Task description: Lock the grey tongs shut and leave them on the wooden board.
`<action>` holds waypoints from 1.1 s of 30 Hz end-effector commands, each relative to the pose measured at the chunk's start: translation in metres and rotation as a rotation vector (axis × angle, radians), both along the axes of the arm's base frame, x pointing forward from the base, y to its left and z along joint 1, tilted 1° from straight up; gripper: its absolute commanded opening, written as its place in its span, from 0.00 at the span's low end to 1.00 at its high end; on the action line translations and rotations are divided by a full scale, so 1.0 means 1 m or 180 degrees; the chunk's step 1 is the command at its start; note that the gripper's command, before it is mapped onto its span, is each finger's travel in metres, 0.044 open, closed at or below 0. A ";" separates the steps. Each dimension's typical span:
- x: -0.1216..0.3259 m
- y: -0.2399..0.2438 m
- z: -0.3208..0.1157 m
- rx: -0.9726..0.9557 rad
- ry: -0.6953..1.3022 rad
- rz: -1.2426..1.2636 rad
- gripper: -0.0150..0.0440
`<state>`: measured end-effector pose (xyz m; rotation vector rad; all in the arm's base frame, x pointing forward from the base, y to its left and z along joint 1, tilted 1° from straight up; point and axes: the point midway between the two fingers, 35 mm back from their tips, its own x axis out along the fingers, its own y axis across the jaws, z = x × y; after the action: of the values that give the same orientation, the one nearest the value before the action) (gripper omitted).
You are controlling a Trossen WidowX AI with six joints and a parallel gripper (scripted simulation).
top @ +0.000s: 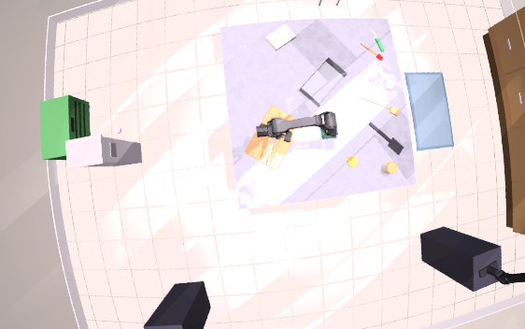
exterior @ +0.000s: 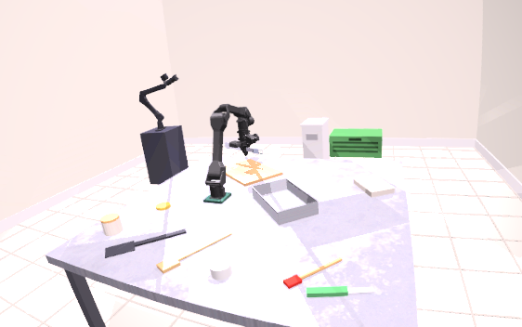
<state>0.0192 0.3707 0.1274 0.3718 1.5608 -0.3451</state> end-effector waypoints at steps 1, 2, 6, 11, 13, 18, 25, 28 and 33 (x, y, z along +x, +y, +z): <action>0.001 0.001 -0.007 0.0011 -0.0018 -0.0018 0.00; 0.001 0.001 -0.008 0.0010 -0.0018 -0.0018 0.00; 0.001 0.002 -0.015 0.0010 -0.0017 -0.0018 0.00; 0.000 0.002 -0.023 0.0010 -0.0017 -0.0019 0.00; 0.000 0.002 -0.026 0.0009 -0.0016 -0.0019 0.00; 0.000 0.001 -0.034 0.0009 -0.0016 -0.0019 0.00; 0.000 0.000 -0.046 0.0008 -0.0015 -0.0020 0.00; 0.000 0.000 -0.050 0.0008 -0.0015 -0.0020 0.00; 0.000 -0.001 -0.056 0.0007 -0.0014 -0.0020 0.00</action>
<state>0.0186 0.3692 0.0743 0.3708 1.5604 -0.3473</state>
